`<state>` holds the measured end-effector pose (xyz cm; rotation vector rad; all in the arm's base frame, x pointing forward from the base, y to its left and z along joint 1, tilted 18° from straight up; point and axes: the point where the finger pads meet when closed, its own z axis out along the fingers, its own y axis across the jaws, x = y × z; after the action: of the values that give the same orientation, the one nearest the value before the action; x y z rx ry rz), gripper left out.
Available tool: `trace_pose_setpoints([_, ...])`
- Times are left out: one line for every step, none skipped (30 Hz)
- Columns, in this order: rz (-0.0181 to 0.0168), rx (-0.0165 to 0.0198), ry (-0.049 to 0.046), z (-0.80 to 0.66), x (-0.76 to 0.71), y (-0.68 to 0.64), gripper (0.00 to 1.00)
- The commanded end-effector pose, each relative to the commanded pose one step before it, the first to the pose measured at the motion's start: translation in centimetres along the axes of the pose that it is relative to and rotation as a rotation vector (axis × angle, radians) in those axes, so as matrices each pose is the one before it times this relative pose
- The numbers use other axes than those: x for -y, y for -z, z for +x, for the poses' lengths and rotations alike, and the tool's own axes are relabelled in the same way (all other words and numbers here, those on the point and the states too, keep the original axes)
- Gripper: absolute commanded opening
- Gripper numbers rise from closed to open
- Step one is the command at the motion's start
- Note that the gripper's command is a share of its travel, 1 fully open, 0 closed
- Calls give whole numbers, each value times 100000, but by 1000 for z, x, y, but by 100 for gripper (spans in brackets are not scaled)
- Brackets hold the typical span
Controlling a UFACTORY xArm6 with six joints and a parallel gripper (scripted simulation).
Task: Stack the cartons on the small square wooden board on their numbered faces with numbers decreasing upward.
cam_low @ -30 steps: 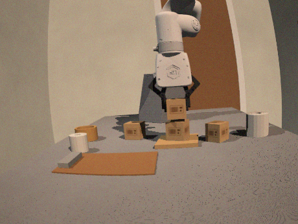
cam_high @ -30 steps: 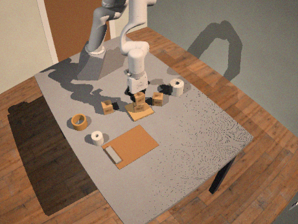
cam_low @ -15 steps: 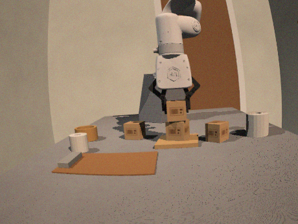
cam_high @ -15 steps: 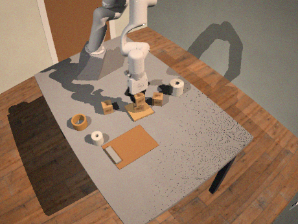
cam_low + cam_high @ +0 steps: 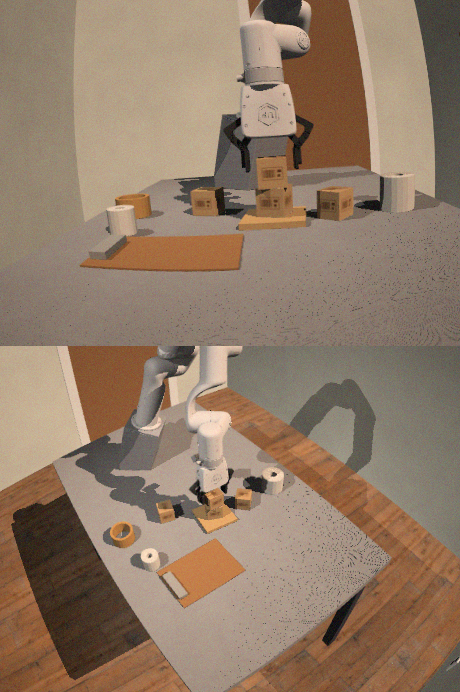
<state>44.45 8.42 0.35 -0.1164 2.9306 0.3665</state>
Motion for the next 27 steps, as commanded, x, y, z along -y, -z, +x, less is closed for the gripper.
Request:
trace_pose_setpoints([2, 312, 27, -133, -10, 89, 100])
trace_pose_setpoints([0, 0, 0, 0, 0, 0, 100])
trace_pose_setpoints([0, 0, 0, 0, 0, 0, 100])
trace_pose_setpoints([0, 0, 0, 0, 0, 0, 100])
trace_pose_setpoints([0, 0, 0, 0, 0, 0, 100])
trace_pose_setpoints([0, 0, 0, 0, 0, 0, 100])
trace_pose_setpoints([0, 0, 0, 0, 0, 0, 100])
trace_pose_setpoints([0, 0, 0, 0, 0, 0, 100])
trace_pose_setpoints([0, 0, 0, 0, 0, 0, 100])
trace_pose_setpoints([0, 0, 0, 0, 0, 0, 100])
trace_pose_setpoints([0, 0, 0, 0, 0, 0, 100])
trace_pose_setpoints([0, 0, 0, 0, 0, 0, 100])
trace_pose_setpoints([0, 0, 0, 0, 0, 0, 100])
trace_pose_setpoints([0, 0, 0, 0, 0, 0, 100])
trace_pose_setpoints([0, 0, 0, 0, 0, 0, 100])
trace_pose_setpoints([0, 0, 0, 0, 0, 0, 100])
trace_pose_setpoints([0, 0, 0, 0, 0, 0, 100])
trace_pose_setpoints([0, 0, 0, 0, 0, 0, 100])
trace_pose_setpoints([0, 0, 0, 0, 0, 0, 100])
trace_pose_setpoints([0, 0, 0, 0, 0, 0, 100])
trace_pose_setpoints([-11, 4, 1, -3, -1, 39, 100])
trace_pose_setpoints([-61, 23, 7, -14, -7, 232, 100])
trace_pose_setpoints([-106, 41, 13, -21, -10, 505, 100])
trace_pose_setpoints([-91, 42, 13, -7, -1, 763, 100])
trace_pose_setpoints([6, 18, 3, 31, 24, 937, 100])
trace_pose_setpoints([-45, 22, 9, 5, 1, 1055, 100])
trace_pose_setpoints([-107, 23, 18, -36, -29, 1061, 100])
